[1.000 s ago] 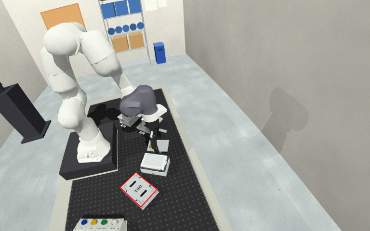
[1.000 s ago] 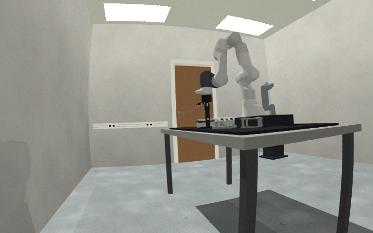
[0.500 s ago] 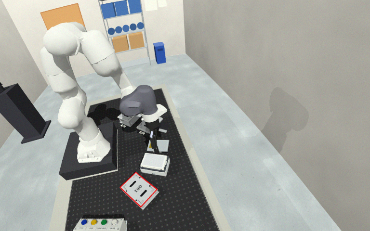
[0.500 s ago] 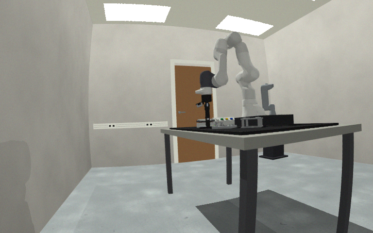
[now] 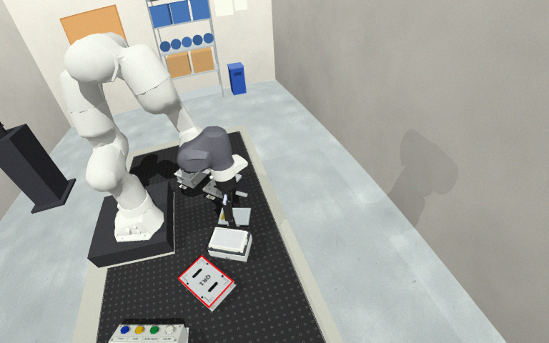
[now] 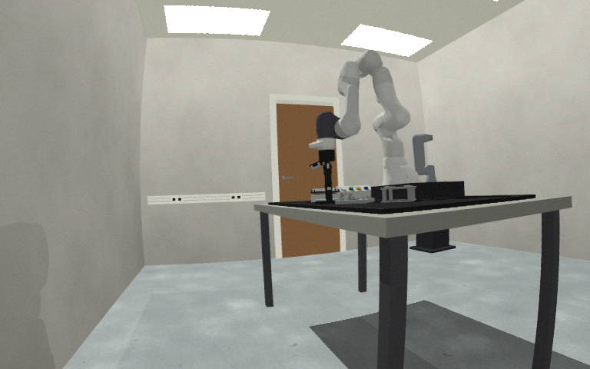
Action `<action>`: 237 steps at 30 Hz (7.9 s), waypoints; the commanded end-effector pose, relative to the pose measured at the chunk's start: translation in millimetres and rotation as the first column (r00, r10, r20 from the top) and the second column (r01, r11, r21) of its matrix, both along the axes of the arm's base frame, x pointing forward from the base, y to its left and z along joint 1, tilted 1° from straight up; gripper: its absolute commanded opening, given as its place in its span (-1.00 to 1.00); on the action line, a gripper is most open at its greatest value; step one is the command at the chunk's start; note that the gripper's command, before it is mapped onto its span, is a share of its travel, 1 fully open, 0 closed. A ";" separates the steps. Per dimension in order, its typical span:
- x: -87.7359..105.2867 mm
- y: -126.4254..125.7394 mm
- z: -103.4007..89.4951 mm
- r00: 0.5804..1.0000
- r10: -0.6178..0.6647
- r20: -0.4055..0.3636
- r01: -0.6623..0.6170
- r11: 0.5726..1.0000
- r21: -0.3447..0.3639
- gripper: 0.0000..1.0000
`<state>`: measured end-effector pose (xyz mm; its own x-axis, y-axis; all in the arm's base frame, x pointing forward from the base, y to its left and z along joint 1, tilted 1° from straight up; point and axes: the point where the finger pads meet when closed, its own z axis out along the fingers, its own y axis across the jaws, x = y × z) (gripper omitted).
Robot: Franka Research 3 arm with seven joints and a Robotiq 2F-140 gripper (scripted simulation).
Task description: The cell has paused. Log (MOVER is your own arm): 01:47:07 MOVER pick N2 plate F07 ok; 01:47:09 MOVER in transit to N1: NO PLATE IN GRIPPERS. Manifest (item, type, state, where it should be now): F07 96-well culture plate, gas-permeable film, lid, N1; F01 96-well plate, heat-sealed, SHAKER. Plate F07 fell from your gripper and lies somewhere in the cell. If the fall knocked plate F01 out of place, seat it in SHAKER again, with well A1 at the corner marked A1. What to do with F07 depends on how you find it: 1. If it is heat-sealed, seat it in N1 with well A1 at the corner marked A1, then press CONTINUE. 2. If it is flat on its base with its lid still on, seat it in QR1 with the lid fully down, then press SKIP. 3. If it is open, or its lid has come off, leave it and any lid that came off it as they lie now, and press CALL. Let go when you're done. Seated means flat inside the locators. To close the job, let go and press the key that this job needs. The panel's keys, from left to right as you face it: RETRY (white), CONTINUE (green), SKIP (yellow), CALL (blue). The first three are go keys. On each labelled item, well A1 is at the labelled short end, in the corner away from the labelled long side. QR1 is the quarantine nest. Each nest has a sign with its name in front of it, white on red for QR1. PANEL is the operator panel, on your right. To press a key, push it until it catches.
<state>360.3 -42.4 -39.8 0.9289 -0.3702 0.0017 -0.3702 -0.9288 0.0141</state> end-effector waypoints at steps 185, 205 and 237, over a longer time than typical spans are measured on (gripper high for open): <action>-1.0 0.1 0.3 1.000 0.002 0.002 -0.002 1.000 0.000 -0.80; -1.0 0.2 7.1 1.000 0.002 0.002 -0.002 1.000 0.000 -0.80; -1.0 0.4 19.5 1.000 0.002 0.002 -0.002 1.000 0.000 -0.80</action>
